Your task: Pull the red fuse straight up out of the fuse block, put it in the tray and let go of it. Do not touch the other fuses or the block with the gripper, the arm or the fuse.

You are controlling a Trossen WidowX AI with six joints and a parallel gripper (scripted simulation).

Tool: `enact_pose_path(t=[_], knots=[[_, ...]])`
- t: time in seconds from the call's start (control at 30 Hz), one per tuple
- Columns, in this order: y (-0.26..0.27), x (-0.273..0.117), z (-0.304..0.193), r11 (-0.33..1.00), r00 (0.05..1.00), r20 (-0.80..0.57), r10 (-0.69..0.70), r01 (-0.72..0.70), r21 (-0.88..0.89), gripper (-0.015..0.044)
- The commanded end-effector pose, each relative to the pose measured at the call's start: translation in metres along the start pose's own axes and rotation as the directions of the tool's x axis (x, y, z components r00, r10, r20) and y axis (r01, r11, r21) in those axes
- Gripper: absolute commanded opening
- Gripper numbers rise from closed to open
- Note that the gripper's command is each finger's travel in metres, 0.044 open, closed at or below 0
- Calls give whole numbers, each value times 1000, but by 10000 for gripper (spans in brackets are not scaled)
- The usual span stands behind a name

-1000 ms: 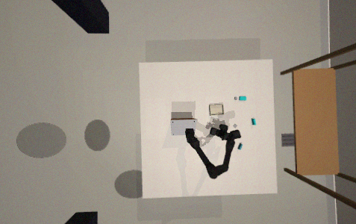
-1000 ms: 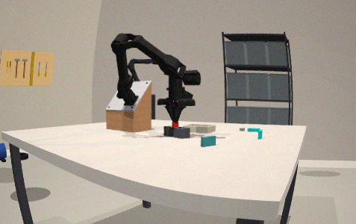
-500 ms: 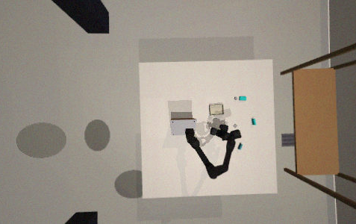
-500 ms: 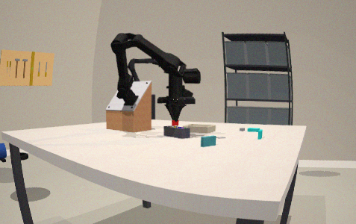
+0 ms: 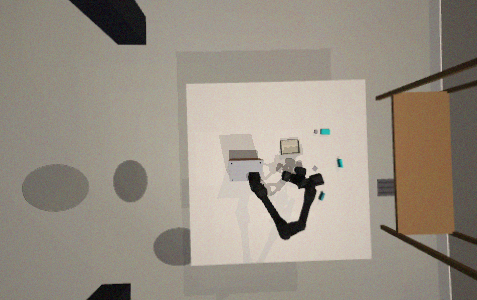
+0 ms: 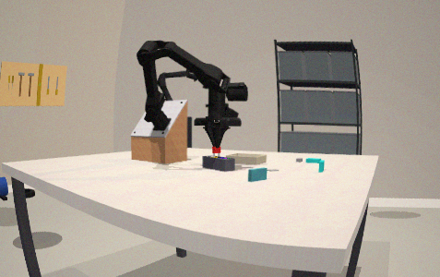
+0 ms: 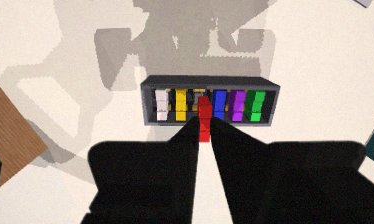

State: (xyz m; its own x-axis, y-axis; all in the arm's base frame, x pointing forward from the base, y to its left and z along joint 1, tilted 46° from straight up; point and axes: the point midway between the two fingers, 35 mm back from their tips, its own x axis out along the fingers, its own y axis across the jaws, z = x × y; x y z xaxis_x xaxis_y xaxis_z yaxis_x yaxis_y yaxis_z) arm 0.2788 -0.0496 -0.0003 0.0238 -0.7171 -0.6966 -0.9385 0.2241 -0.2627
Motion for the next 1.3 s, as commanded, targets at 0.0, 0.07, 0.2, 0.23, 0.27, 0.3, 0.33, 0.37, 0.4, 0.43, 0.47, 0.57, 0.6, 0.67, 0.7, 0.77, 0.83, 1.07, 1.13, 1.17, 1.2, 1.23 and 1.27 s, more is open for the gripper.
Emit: enact_pose_path(t=[0.0, 0.07, 0.2, 0.23, 0.27, 0.3, 0.33, 0.37, 0.4, 0.43, 0.47, 0.57, 0.6, 0.67, 0.7, 0.77, 0.83, 1.07, 1.13, 1.17, 1.2, 1.23, 1.27], knots=[[0, -2, 0, 1000, 1000, 4, 1, -1, 6, 0], [0, -5, 0, 1000, 1000, 4, 1, -1, 6, 0], [0, -12, 0, 1000, 1000, 4, 2, -2, 6, 0], [0, -14, 0, 1000, 1000, 4, 2, -2, 6, 0], [0, -15, 0, 1000, 1000, 4, 2, -2, 6, 0], [0, -17, 0, 1000, 1000, 4, 2, -2, 6, 0], [0, -19, 0, 1000, 1000, 4, 2, -2, 6, 0], [0, -20, 0, 1000, 1000, 4, 2, -2, 6, 0], [0, -22, 0, 1000, 1000, 4, 2, -2, 6, 0], [0, -23, 0, 1000, 1000, 4, 2, -2, 6, 0], [0, -24, 0, 1000, 1000, 4, 2, -2, 6, 0], [0, -25, 3, 1000, 1000, 6, 2, -2, 5, 0], [0, -25, 7, 1000, 1000, 7, 2, -2, 5, 0], [-1, -27, 17, 1000, 1000, 11, 2, -2, 5, 0], [-1, -27, 22, 1000, 1000, 13, 2, -2, 4, 0], [0, -28, 32, 1000, 1000, 16, 2, -3, 4, 0], [0, -29, 43, 1000, 1000, 19, 3, -3, 4, 0], [6, -32, 78, 1000, 1000, 27, 4, -4, 3, 0], [9, -33, 89, 1000, 1000, 28, 5, -5, 2, 0], [10, -33, 94, 1000, 1000, 28, 5, -5, 2, 0], [12, -33, 99, 1000, 1000, 29, 5, -5, 2, 0], [13, -34, 104, 1000, 1000, 29, 5, -5, 2, 0], [15, -34, 109, 1000, 1000, 29, 6, -6, 2, 0]])
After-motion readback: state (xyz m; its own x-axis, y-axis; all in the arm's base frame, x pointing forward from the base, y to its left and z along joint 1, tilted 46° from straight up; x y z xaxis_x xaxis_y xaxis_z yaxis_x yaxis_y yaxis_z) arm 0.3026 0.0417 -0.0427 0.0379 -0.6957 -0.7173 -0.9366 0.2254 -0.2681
